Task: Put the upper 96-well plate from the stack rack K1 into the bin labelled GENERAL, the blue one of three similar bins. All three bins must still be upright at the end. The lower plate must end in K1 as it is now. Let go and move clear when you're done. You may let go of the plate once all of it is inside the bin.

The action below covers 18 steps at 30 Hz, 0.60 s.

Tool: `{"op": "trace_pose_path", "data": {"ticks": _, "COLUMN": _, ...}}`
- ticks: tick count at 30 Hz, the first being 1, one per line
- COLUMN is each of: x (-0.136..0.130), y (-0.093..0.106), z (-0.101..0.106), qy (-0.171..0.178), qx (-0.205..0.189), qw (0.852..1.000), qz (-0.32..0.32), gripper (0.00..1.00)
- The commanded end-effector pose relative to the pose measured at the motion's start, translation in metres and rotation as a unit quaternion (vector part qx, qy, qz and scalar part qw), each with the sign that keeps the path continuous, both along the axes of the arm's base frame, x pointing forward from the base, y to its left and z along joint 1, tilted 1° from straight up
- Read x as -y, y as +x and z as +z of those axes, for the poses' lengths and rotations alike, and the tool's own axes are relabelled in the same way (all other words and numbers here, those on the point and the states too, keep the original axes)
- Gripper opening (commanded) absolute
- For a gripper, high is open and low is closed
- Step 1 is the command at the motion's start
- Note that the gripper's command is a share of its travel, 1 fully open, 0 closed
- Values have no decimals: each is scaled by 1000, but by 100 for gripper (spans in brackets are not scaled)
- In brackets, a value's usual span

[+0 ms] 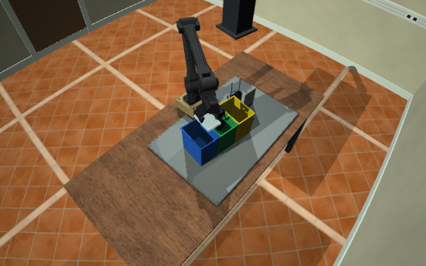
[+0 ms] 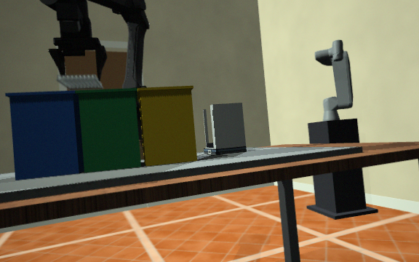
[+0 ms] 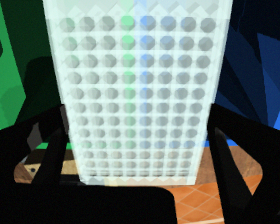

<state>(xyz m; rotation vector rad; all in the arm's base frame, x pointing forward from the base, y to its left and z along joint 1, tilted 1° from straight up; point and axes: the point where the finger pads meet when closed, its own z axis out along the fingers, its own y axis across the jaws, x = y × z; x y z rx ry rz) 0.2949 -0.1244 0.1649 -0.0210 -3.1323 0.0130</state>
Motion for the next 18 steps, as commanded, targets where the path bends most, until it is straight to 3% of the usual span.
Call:
{"op": "trace_pose_path", "data": {"ticks": 1, "x": 23, "y": 24, "z": 18, "qy": -12, "qx": 28, "qw": 1000, "qz": 8, "gripper": 0}}
{"op": "trace_pose_path", "data": {"ticks": 12, "x": 54, "y": 31, "z": 18, "qy": -14, "qx": 27, "qw": 1000, "qz": 8, "gripper": 0}}
{"op": "trace_pose_path", "data": {"ticks": 13, "x": 52, "y": 24, "z": 8, "qy": -7, "qx": 13, "qw": 1000, "qz": 8, "gripper": 0}}
{"op": "trace_pose_path", "data": {"ticks": 14, "x": 59, "y": 32, "z": 18, "qy": -13, "qx": 24, "qw": 1000, "qz": 8, "gripper": 0}}
{"op": "trace_pose_path", "data": {"ticks": 18, "x": 74, "y": 37, "z": 17, "qy": -15, "qx": 26, "qw": 1000, "qz": 8, "gripper": 0}}
